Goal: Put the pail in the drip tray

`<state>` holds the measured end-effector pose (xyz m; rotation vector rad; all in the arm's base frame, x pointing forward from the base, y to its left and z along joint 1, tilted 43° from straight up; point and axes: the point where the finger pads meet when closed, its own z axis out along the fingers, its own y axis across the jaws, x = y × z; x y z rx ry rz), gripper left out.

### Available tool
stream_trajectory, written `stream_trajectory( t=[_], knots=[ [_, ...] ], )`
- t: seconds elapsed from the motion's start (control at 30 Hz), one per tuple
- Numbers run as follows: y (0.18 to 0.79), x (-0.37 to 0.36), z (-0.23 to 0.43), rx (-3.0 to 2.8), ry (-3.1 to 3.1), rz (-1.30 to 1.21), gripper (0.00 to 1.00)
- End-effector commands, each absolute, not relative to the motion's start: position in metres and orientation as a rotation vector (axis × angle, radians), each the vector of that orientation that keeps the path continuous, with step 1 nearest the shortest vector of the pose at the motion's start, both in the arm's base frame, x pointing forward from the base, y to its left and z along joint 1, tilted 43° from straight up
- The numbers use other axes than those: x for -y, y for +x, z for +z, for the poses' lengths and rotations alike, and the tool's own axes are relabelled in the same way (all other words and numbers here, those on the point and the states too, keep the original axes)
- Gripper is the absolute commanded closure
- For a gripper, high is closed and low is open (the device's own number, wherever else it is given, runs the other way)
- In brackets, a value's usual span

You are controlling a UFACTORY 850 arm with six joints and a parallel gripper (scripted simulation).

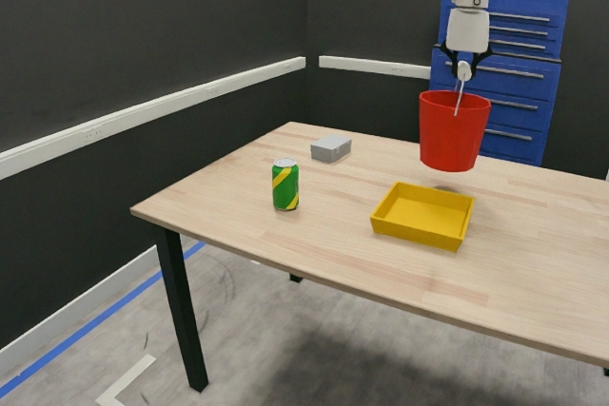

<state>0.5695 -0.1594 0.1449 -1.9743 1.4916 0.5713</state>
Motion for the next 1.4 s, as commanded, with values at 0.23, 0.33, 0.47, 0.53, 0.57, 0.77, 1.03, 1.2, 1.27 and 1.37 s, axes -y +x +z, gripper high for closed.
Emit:
stream_trajectory(
  t=[0.23, 0.33, 0.47, 0.53, 0.57, 0.77, 1.03, 1.2, 1.27, 1.37],
  knots=[
    [0.568, 0.136, 0.168, -1.491, -1.975, 0.568, 1.00],
    [0.567, 0.129, 0.175, -1.491, -1.975, 0.568, 1.00],
    [0.567, 0.124, 0.179, -1.491, -1.975, 0.568, 1.00],
    [0.566, 0.120, 0.183, -1.491, -1.975, 0.568, 1.00],
    [0.566, 0.117, 0.185, -1.491, -1.975, 0.568, 1.00],
    [0.565, 0.104, 0.198, -1.491, -1.975, 0.568, 1.00],
    [0.563, 0.090, 0.211, -1.491, -1.975, 0.568, 1.00],
    [0.562, 0.079, 0.221, -1.491, -1.974, 0.568, 1.00],
    [0.562, 0.075, 0.225, -1.491, -1.974, 0.568, 1.00],
    [0.561, 0.069, 0.230, -1.491, -1.974, 0.568, 1.00]
  ],
)
